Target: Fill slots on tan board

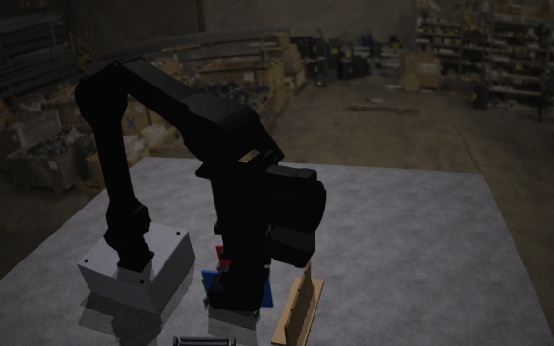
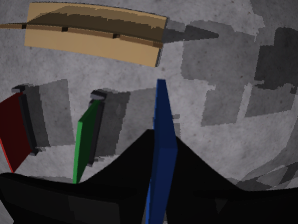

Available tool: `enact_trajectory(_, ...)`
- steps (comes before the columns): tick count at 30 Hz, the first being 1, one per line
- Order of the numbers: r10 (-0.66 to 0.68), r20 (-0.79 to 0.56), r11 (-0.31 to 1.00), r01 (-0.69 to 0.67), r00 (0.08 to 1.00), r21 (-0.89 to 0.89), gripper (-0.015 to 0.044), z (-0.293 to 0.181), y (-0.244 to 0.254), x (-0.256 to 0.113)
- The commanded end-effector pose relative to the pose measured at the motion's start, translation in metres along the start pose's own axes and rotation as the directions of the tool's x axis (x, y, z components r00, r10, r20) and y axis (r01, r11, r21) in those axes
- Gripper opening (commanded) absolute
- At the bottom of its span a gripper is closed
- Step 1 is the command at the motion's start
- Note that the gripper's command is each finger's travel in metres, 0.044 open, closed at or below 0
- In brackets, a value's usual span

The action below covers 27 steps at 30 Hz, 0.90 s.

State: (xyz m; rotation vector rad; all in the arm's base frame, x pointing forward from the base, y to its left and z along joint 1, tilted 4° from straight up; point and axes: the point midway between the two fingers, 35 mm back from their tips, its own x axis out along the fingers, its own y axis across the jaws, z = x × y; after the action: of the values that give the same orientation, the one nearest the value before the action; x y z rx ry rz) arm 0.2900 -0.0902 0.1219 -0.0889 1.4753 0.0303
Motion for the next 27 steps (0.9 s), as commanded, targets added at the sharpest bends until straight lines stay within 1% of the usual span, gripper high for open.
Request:
enact_trajectory(1, -0.003, -0.002, 1.0, 0.003, 1.0, 0.025, 0.0, 0.011, 0.004, 0.0)
enact_trajectory(27, -0.001, 0.003, 0.99, 0.001, 1.0, 0.144, 0.0, 0.068, 0.033, 0.005)
